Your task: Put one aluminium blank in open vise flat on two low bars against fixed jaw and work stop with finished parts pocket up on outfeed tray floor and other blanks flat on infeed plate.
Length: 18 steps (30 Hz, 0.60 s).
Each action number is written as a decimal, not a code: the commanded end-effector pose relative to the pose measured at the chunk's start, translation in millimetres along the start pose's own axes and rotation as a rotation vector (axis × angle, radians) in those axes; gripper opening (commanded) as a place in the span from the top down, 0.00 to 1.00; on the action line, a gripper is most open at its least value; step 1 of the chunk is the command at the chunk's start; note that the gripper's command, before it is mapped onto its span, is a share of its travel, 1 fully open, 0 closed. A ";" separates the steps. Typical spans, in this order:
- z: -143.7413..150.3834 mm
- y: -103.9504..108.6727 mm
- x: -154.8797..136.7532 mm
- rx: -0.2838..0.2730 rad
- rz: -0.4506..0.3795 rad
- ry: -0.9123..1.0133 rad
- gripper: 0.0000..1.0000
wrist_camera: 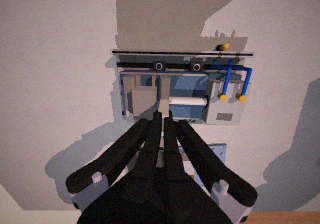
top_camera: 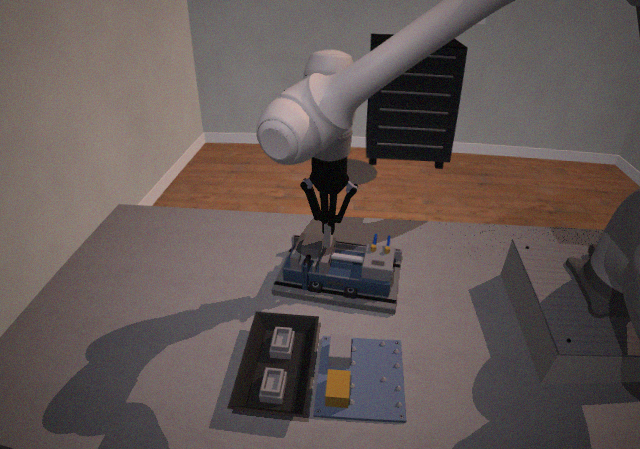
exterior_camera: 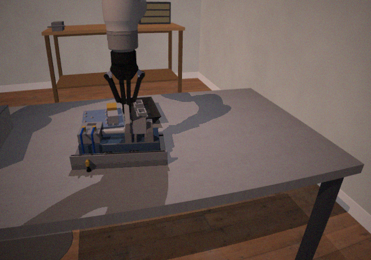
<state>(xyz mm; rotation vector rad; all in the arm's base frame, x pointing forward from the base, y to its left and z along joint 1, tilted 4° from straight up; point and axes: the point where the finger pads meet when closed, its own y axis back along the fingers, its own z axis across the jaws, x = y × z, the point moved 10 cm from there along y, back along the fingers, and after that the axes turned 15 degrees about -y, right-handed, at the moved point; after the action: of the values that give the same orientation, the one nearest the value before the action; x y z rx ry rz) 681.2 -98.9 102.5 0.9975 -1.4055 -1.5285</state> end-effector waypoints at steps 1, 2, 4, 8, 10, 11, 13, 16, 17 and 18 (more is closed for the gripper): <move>1.4 5.1 1.7 -0.001 -0.001 0.000 1.00; 1.4 7.5 1.7 -0.001 -0.001 0.000 1.00; 1.4 12.6 1.7 -0.001 -0.001 0.000 1.00; 1.4 24.6 1.7 -0.001 -0.001 0.000 1.00; 1.4 31.1 1.7 -0.001 -0.001 0.000 1.00; 1.4 34.3 1.7 -0.001 -0.001 0.000 1.00; 1.4 40.8 1.8 -0.001 -0.001 0.000 1.00; 1.3 49.9 1.8 -0.001 -0.001 0.000 1.00; 1.3 49.9 1.8 -0.001 -0.001 0.000 1.00; 1.3 49.9 1.8 -0.001 -0.001 0.000 1.00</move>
<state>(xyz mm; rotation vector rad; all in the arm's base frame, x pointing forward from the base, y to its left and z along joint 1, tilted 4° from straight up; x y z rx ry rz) 678.6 -99.1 142.5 0.9916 -1.3949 -1.5347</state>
